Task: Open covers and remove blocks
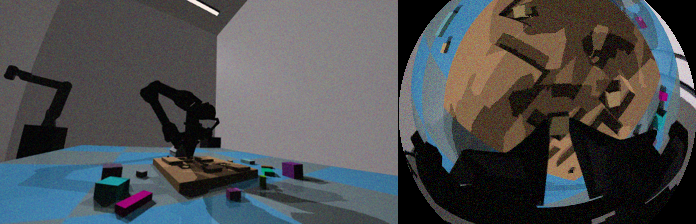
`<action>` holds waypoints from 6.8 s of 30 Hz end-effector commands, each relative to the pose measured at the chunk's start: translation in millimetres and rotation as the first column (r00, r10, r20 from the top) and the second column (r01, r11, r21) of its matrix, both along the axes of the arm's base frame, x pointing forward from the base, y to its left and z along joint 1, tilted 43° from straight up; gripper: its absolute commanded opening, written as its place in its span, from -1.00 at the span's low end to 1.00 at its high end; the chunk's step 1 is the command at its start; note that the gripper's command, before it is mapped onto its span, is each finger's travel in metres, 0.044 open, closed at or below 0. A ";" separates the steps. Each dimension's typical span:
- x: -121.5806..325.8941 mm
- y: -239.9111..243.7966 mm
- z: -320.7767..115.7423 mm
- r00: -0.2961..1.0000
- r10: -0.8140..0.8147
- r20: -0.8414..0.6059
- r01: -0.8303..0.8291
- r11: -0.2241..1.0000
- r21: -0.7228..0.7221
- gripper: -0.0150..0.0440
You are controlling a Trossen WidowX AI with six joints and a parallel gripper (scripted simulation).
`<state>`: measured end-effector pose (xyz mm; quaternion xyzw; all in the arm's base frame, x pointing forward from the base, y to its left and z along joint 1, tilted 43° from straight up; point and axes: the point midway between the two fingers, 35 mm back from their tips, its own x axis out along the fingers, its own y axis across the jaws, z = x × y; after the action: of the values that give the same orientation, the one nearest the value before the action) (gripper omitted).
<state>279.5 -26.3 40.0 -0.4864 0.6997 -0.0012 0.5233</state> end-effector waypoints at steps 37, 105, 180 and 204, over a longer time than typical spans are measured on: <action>-2.5 51.0 50.7 1.000 -0.003 -0.002 0.003 1.000 0.005 -0.22; -85.0 226.5 -108.6 1.000 -0.004 -0.003 0.004 1.000 0.017 -0.22; -81.7 157.2 -186.0 1.000 -0.008 0.003 0.008 1.000 0.024 0.05; -81.2 184.2 -158.8 1.000 -0.005 0.001 0.005 1.000 0.022 1.00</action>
<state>198.2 151.3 -125.5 -0.4822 0.6995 0.0047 0.5273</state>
